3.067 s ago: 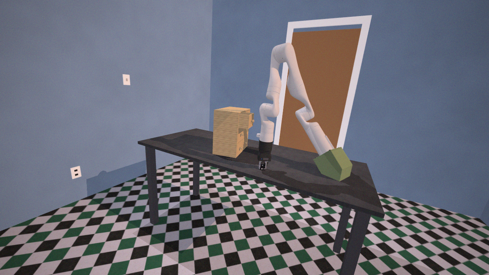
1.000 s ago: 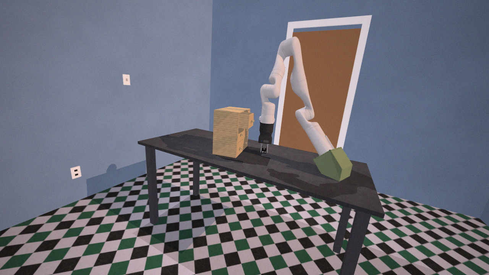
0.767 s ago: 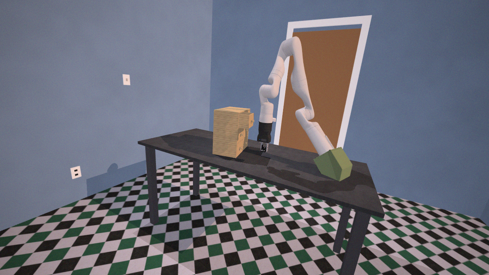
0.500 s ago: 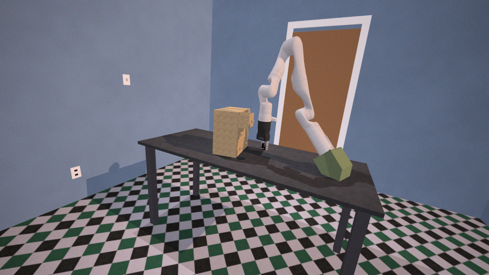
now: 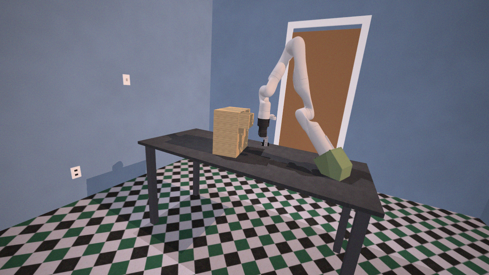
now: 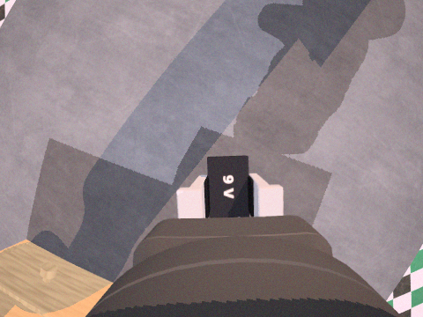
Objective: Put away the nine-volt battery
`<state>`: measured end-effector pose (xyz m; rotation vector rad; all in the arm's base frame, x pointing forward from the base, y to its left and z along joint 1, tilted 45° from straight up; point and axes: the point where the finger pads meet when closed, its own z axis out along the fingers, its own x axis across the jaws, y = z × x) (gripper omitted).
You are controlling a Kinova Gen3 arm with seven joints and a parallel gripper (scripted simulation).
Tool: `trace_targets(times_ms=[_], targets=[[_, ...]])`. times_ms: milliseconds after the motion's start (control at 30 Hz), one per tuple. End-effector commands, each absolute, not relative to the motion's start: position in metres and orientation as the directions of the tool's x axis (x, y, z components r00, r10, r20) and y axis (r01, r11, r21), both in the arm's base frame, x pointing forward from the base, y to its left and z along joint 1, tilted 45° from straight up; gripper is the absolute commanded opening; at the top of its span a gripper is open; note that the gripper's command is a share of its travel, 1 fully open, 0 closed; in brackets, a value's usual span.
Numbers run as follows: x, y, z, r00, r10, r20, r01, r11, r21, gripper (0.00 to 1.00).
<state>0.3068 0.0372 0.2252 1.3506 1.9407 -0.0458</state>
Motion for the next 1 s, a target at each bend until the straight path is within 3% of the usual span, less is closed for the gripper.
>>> trace_targets(times_ms=[0, 367, 967], targets=[[0.305, 0.032, 0.23, -0.096, 0.824, -0.559, 0.821, 0.383, 0.424, 0.51], [0.304, 0.007, 0.244, 0.124, 0.896, -0.427, 0.817, 0.152, 0.556, 0.51], [0.303, 0.005, 0.245, 0.143, 0.899, -0.414, 0.814, 0.131, 0.566, 0.51]])
